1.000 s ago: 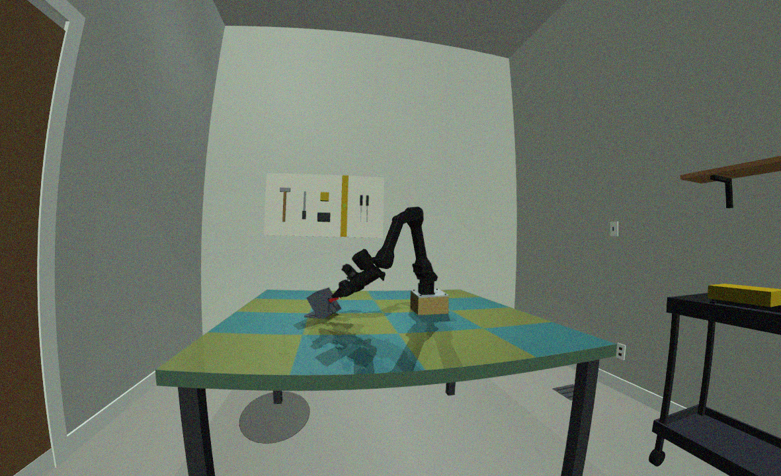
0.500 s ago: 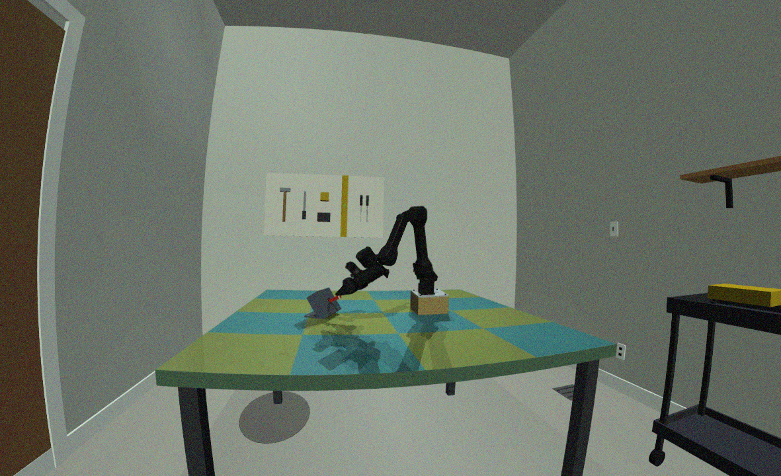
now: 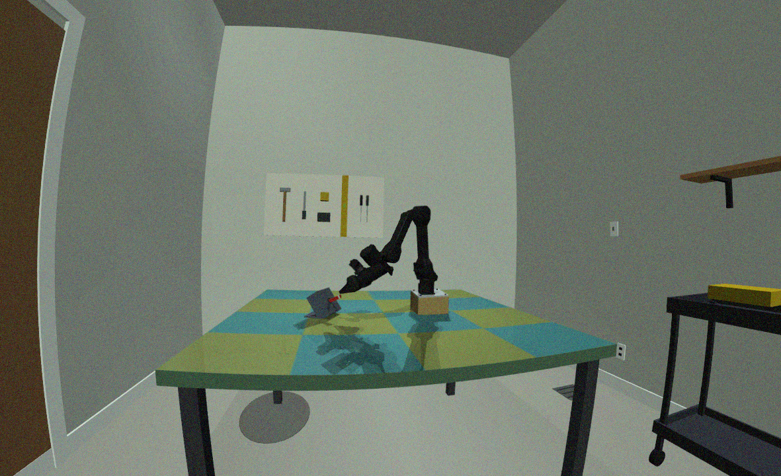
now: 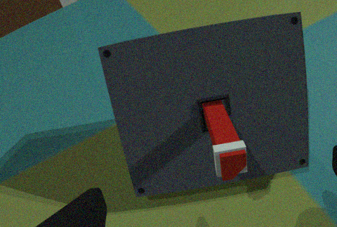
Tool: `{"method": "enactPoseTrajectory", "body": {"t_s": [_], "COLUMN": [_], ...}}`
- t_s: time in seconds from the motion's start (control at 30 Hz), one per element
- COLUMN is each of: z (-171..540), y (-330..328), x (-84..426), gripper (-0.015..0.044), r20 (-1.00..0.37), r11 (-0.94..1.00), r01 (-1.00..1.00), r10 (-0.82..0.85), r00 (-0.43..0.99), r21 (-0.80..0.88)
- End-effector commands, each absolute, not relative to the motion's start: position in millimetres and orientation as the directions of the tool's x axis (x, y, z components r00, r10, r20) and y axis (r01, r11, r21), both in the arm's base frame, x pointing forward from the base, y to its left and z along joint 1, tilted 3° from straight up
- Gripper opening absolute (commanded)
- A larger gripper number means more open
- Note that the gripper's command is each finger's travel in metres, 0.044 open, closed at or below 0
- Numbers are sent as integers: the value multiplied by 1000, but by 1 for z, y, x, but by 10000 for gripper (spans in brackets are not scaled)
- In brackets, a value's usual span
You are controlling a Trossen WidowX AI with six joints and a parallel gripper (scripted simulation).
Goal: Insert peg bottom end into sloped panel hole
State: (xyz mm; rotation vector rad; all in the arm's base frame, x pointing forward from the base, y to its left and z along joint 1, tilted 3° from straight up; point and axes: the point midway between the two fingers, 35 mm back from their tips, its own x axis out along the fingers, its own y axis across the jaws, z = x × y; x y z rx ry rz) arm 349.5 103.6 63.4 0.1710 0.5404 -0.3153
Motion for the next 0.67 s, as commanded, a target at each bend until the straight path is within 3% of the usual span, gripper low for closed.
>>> {"method": "enactPoseTrajectory", "body": {"t_s": [0.0, 0.63], "z": [68, 79], "y": [104, 113], "x": [345, 324], "gripper": [440, 440], "r20": [-525, -525], "r11": [937, 938], "r01": [341, 338], "r10": [-250, -249], "r00": [814, 814], "r21": [82, 80]}}
